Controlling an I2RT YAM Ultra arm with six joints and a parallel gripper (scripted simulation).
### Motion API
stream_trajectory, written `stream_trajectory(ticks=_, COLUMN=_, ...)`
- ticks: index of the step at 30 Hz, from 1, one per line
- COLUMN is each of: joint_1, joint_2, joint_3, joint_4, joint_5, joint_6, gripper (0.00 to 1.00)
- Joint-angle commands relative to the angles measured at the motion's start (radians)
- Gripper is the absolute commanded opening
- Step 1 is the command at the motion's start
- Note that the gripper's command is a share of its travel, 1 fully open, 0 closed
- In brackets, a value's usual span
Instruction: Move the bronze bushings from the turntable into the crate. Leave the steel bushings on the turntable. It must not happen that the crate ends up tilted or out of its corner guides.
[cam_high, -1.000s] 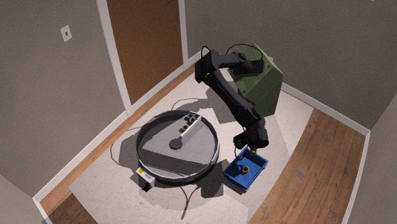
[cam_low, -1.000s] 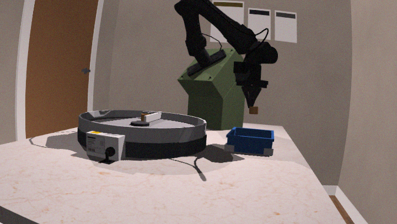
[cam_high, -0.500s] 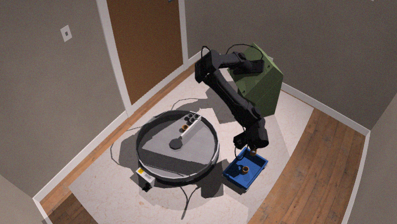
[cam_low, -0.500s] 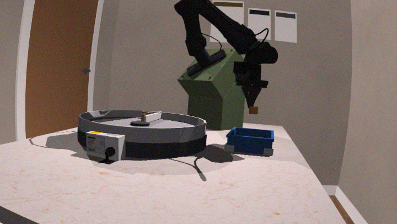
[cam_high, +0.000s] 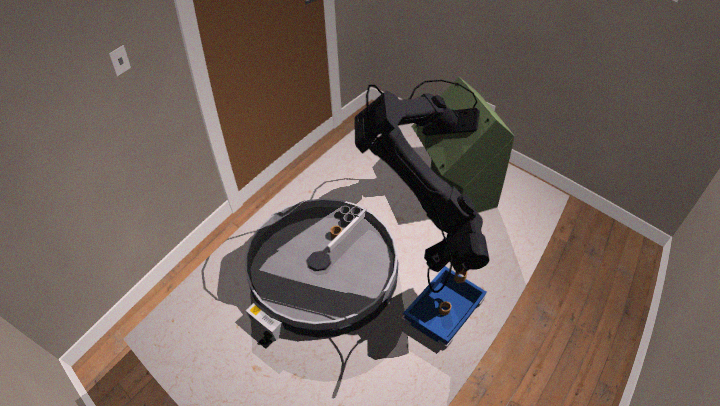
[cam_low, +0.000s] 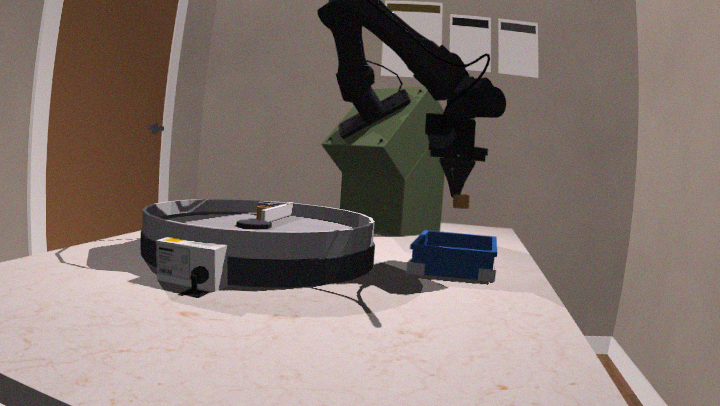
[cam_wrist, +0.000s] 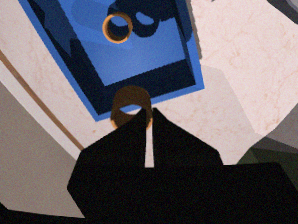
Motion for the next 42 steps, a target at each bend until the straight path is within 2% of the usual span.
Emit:
stream_trajectory(ticks=1, joint_1=0.039, joint_2=0.001, joint_3=0.034, joint_4=-0.019, joint_5=0.017, joint_6=0.015, gripper=0.0)
stream_trajectory(ticks=3, joint_1=0.039, joint_2=-0.024, joint_3=0.035, joint_4=-0.019, joint_5=0.017, joint_6=0.016, gripper=0.0)
stream_trajectory(ticks=36, joint_1=0.039, joint_2=-0.023, joint_3=0.035, joint_4=-0.02, joint_5=0.017, joint_6=0.013, gripper=0.0)
stream_trajectory(ticks=42, joint_1=0.009, joint_2=0.028, joint_3=0.032, joint_4=0.036, joint_5=0.015, joint_6=-0.019, gripper=0.0)
